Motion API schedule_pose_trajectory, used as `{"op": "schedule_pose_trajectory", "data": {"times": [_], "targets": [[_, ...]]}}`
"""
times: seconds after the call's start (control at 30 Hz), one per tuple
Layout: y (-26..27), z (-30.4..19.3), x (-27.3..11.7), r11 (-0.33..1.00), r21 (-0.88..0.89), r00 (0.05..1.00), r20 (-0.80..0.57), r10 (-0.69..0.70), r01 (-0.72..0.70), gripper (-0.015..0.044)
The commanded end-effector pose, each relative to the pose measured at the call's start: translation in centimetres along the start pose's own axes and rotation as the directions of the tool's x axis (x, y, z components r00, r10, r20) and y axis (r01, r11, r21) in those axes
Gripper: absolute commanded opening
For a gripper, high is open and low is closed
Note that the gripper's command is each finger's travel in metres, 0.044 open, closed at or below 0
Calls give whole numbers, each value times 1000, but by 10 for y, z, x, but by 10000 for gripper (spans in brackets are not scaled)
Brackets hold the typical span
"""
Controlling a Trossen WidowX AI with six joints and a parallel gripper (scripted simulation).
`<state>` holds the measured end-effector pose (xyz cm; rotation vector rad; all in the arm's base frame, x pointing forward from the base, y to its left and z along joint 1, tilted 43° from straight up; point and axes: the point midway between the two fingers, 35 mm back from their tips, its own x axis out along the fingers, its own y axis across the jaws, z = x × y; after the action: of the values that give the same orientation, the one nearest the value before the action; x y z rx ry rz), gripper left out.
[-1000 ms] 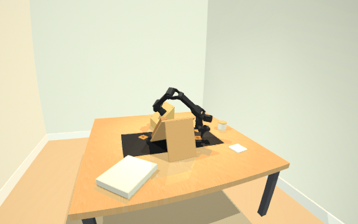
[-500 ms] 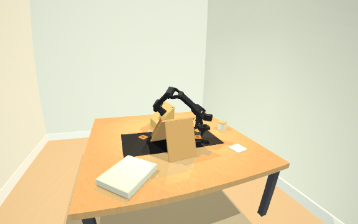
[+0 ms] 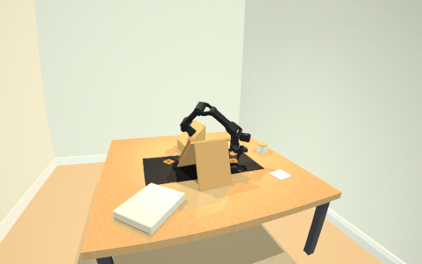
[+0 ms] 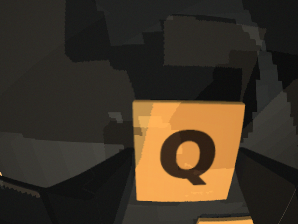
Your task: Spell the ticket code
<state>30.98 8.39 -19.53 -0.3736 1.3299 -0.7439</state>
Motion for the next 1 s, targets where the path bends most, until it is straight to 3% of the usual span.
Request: {"op": "schedule_pose_trajectory", "data": {"times": [0.0,0.97], "targets": [[0,0,-3,1000,7,1000,-2,4,-4,0],[-1,-1,-15,1000,7,1000,-2,5,-5,0]]}}
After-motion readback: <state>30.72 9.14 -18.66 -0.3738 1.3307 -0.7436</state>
